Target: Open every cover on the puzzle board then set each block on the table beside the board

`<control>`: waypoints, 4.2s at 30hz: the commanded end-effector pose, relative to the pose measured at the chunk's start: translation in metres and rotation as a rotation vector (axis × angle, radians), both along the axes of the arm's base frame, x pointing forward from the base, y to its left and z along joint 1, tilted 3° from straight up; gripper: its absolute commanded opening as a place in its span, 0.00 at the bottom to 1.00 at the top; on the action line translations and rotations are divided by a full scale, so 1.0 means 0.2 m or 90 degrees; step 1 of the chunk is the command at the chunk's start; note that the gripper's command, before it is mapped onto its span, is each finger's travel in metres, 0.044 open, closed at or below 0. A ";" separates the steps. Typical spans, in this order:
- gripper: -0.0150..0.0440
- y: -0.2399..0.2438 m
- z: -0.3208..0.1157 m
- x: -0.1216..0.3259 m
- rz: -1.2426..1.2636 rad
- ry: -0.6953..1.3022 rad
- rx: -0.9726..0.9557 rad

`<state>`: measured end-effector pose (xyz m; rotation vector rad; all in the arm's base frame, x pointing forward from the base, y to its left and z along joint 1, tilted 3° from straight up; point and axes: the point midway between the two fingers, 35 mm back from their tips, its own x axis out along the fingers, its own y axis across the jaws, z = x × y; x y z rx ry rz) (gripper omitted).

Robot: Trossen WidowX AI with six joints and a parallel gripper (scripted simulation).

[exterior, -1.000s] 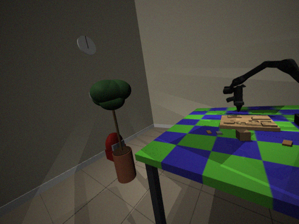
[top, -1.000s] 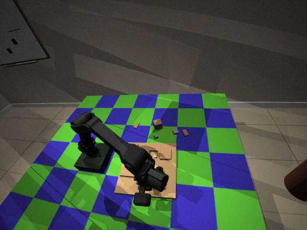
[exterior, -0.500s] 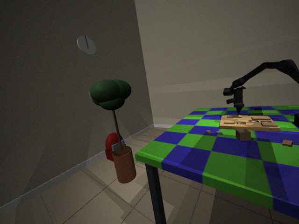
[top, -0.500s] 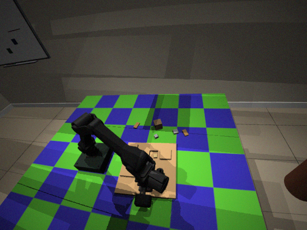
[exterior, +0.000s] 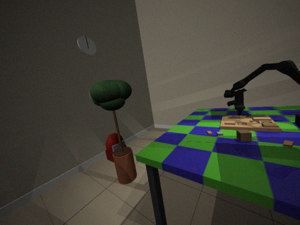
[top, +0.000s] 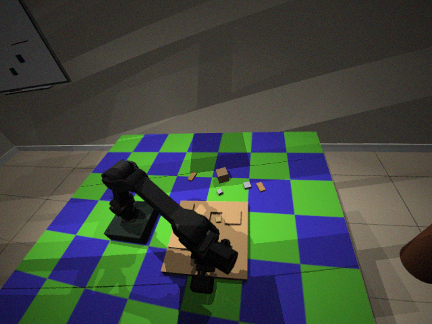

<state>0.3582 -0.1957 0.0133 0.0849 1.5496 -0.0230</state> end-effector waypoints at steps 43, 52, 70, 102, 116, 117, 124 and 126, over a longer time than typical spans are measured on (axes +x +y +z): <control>0.25 0.21 -0.03 -0.02 -0.002 0.002 0.001; 0.25 0.27 -0.03 -0.01 -0.002 0.002 0.002; 0.25 0.36 -0.02 0.03 -0.002 0.002 0.003; 0.25 0.49 -0.01 0.15 -0.002 0.000 0.005; 0.25 0.53 -0.01 0.22 -0.002 -0.001 0.005; 0.25 0.53 -0.01 0.23 -0.002 -0.001 0.005; 0.25 0.54 0.02 0.24 -0.002 -0.001 0.005; 0.25 0.54 0.03 0.24 -0.002 -0.001 0.005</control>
